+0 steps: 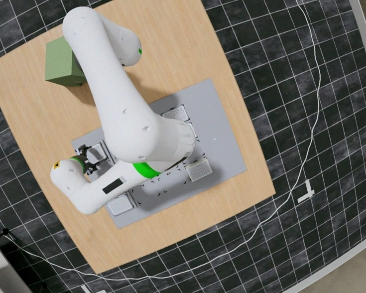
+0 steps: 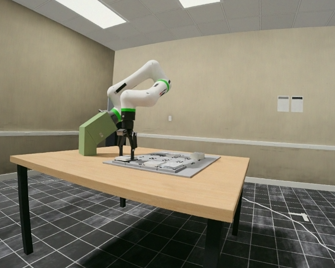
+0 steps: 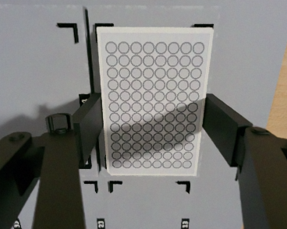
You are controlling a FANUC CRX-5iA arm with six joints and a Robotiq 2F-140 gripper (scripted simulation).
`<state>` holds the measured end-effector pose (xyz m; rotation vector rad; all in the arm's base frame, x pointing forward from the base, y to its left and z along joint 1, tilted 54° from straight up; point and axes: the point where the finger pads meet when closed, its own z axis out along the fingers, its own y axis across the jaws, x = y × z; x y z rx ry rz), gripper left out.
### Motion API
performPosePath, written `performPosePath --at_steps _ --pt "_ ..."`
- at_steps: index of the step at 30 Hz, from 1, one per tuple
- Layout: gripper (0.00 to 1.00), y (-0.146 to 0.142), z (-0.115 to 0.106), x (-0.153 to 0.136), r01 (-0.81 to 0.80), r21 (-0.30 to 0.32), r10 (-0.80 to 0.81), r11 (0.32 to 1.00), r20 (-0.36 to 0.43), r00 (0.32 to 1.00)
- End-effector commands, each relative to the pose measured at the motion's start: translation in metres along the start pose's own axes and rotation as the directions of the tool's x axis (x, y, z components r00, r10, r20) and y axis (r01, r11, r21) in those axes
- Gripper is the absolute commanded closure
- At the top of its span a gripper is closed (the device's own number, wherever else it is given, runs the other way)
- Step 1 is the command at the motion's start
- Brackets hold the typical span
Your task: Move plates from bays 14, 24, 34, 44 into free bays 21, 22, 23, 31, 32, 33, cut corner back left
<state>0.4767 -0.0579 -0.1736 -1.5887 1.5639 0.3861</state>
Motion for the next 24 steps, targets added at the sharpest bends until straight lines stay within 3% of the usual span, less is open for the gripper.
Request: performPosePath --at_steps 1,24 --pt "0.9 0.0 -0.002 0.001 0.0 0.001 0.0 1.0 -0.001 1.0" --pt "0.9 0.0 -0.019 0.001 0.0 0.001 0.0 1.0 -0.001 1.0"
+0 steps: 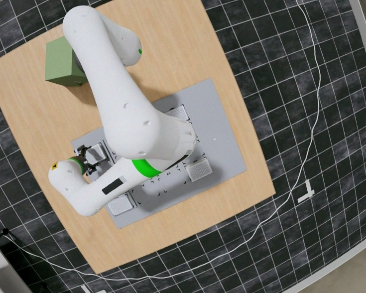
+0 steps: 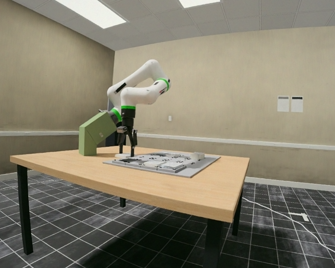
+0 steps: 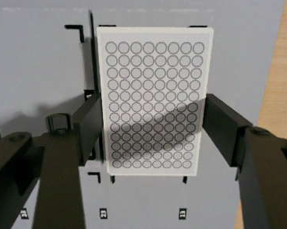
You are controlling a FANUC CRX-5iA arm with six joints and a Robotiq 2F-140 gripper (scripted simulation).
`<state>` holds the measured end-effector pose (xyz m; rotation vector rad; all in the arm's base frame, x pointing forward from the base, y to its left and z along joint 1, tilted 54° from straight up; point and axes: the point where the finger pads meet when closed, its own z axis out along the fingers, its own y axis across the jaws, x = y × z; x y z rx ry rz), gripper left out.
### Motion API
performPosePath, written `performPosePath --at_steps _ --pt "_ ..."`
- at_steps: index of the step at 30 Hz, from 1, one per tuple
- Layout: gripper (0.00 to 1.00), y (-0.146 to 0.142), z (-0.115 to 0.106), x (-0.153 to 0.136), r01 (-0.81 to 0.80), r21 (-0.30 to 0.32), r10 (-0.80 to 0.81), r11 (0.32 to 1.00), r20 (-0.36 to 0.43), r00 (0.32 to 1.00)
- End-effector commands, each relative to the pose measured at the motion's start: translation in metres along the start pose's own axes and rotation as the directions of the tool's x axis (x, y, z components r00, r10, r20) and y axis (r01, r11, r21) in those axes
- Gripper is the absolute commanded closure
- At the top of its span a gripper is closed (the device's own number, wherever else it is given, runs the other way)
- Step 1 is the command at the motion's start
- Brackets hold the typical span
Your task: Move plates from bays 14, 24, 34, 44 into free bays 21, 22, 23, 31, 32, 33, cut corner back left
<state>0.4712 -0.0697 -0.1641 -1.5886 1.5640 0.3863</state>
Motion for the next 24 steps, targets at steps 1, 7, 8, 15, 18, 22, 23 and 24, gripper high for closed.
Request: performPosePath --at_steps 1,7,8,15,18,22,23,24 --pt "0.9 0.0 -0.003 0.001 0.001 0.001 -0.001 1.0 -0.001 1.0" --pt "0.9 0.0 -0.01 0.001 0.001 0.001 -0.001 1.0 -0.001 1.0" --pt "0.9 0.0 -0.011 0.001 0.001 0.001 -0.001 1.0 -0.001 1.0" --pt "0.9 0.0 -0.02 0.001 0.001 0.001 -0.001 1.0 -0.001 1.0" --pt "0.9 0.0 -0.023 0.001 0.001 0.001 -0.001 1.0 -0.001 1.0" --pt "0.9 0.0 -0.027 0.001 0.001 0.001 -0.001 1.0 -0.001 1.0" --pt "0.9 0.0 -0.028 0.001 0.001 0.001 -0.001 1.0 -0.001 1.0" --pt "0.9 0.0 -0.03 0.001 0.001 0.001 -0.001 1.0 -0.001 1.0"
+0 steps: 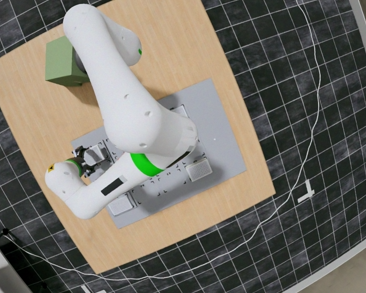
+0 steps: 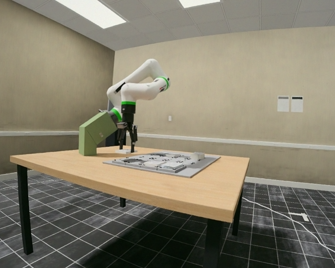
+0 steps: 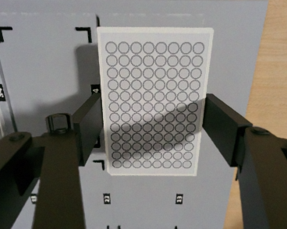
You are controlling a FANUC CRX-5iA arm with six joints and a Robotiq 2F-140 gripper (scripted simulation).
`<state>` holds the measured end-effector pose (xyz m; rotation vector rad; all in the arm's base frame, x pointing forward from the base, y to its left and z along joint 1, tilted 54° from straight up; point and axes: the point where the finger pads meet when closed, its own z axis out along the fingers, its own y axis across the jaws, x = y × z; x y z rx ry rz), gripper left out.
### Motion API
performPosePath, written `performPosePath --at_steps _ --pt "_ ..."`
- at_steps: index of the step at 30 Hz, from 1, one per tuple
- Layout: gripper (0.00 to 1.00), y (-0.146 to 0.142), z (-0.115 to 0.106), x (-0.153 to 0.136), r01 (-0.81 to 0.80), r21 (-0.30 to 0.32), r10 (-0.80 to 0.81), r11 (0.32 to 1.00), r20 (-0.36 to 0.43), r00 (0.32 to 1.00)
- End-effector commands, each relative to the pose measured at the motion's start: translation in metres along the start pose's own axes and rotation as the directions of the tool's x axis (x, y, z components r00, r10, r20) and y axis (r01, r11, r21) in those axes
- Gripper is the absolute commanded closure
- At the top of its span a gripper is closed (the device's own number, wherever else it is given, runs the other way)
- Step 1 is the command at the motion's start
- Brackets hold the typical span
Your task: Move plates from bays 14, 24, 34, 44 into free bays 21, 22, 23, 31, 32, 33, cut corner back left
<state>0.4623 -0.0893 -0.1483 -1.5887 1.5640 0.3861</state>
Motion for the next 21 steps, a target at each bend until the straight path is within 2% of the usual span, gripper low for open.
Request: performPosePath --at_steps 1,6,21 --pt "0.9 0.0 -0.004 0.001 0.0 0.001 0.0 1.0 -0.001 1.0" --pt "0.9 0.0 -0.005 0.001 0.0 0.001 0.0 1.0 -0.001 1.0" --pt "0.9 -0.019 -0.005 -0.029 0.001 0.001 -0.001 1.0 -0.001 1.0"
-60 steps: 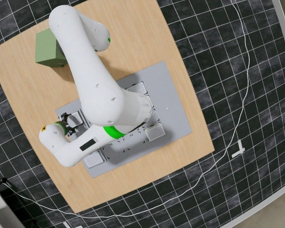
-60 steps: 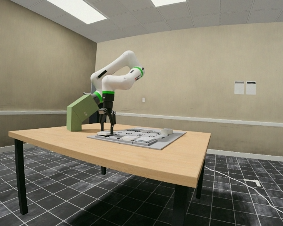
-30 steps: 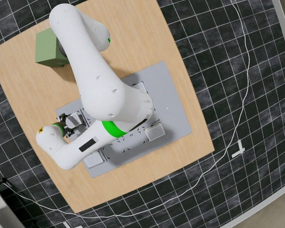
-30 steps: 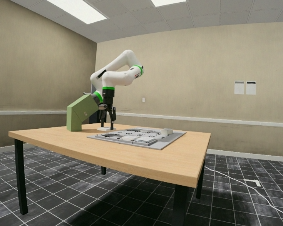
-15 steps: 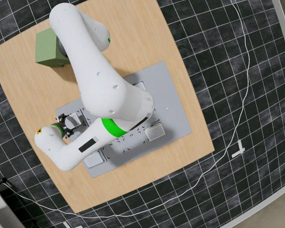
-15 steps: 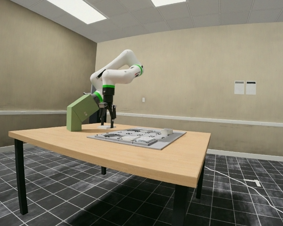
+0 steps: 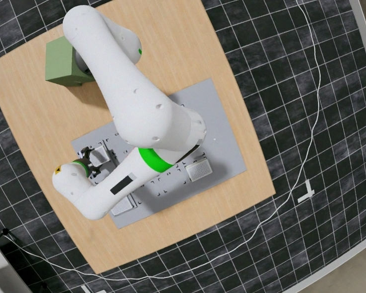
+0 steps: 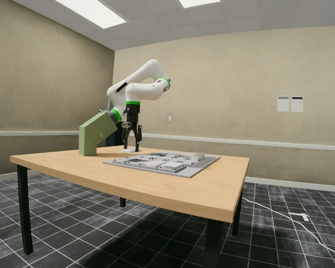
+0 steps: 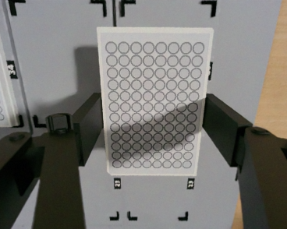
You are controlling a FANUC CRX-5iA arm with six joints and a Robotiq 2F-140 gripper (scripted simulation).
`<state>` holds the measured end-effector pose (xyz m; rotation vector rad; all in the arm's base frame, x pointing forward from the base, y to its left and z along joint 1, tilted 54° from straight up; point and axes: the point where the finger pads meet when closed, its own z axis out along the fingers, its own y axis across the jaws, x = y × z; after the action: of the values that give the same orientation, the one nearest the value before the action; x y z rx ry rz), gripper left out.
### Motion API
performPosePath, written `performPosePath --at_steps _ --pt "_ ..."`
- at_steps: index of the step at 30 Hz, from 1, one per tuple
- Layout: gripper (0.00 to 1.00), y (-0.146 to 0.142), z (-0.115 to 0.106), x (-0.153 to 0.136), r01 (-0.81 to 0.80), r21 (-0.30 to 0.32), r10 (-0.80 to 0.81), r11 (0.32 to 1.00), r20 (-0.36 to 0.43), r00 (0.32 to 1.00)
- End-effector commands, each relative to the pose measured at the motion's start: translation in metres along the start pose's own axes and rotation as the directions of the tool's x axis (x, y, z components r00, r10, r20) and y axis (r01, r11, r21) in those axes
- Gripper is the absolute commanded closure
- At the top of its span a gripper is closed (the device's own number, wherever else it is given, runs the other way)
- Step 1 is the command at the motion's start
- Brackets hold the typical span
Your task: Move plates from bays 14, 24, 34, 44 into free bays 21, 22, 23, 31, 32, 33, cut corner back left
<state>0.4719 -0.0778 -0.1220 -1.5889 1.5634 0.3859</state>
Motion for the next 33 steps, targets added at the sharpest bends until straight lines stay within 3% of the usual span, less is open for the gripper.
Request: performPosePath --at_steps 1,33 --pt "0.9 -0.004 -0.001 -0.006 0.0 0.001 0.0 1.0 -0.002 1.0" --pt "0.9 -0.045 -0.001 -0.068 0.0 0.001 0.0 1.0 -0.002 1.0"
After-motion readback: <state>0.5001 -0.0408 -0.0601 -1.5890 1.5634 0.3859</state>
